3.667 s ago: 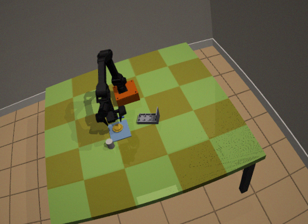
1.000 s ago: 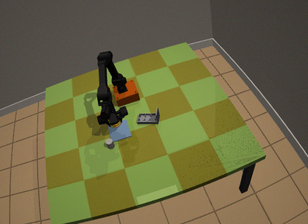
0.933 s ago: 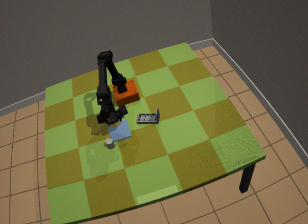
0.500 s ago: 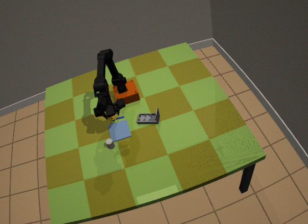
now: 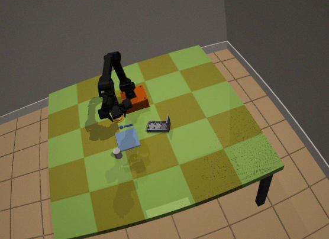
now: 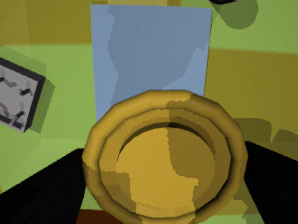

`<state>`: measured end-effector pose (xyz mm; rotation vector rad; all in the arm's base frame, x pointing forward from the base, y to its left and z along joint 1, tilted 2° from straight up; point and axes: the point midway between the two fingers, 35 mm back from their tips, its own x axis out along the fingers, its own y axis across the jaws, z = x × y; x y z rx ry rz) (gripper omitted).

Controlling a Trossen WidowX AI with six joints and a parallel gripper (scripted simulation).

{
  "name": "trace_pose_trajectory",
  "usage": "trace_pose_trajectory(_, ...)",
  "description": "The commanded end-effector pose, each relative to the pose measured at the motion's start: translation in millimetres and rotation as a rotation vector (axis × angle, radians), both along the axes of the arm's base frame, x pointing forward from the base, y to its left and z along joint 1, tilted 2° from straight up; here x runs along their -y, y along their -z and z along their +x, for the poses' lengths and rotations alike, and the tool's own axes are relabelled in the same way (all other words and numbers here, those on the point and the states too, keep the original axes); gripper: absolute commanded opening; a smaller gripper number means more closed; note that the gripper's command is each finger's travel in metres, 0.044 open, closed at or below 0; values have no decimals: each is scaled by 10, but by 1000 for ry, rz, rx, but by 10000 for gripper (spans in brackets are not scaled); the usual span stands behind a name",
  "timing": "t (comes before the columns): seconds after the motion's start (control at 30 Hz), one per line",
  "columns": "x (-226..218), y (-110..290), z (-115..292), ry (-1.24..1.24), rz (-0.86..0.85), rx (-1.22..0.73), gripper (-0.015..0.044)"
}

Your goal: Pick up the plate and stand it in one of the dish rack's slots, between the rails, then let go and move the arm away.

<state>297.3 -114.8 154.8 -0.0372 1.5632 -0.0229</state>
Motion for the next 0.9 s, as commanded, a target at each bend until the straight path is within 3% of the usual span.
trace_pose_trajectory(0.0, -49, -34, -5, -97, -6, -1, 0)
trace_pose_trajectory(0.87, -487, -36, -135, -1002, -11, -35, 0)
